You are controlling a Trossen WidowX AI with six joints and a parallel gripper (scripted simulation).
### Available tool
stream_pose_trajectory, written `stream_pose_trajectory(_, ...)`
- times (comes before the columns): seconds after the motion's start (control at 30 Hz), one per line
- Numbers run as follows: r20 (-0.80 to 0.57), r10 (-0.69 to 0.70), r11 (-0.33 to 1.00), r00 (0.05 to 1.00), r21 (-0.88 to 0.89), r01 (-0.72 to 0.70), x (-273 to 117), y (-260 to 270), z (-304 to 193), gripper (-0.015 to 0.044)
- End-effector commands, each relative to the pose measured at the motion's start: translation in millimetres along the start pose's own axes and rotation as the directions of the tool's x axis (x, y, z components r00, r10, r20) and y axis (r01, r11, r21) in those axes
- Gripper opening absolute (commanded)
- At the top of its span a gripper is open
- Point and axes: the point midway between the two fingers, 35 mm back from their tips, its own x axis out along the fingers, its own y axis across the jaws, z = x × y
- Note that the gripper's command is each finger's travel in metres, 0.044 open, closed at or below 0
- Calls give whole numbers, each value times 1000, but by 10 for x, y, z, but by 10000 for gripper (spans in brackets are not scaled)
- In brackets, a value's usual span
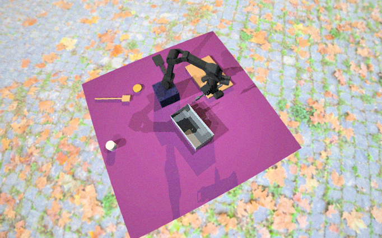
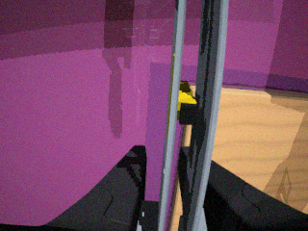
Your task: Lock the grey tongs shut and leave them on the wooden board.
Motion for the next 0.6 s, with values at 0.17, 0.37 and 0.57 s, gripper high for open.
stream_pose_trajectory(0.17,0,0,943,1000,-333,0,-5,-99,-126,-150)
stream_pose_trajectory(0.37,-6,-3,836,1000,-548,-1,-10,-177,-211,-150)
stream_pose_trajectory(0.57,-7,-4,680,1000,-733,-2,-11,-254,-298,-150)
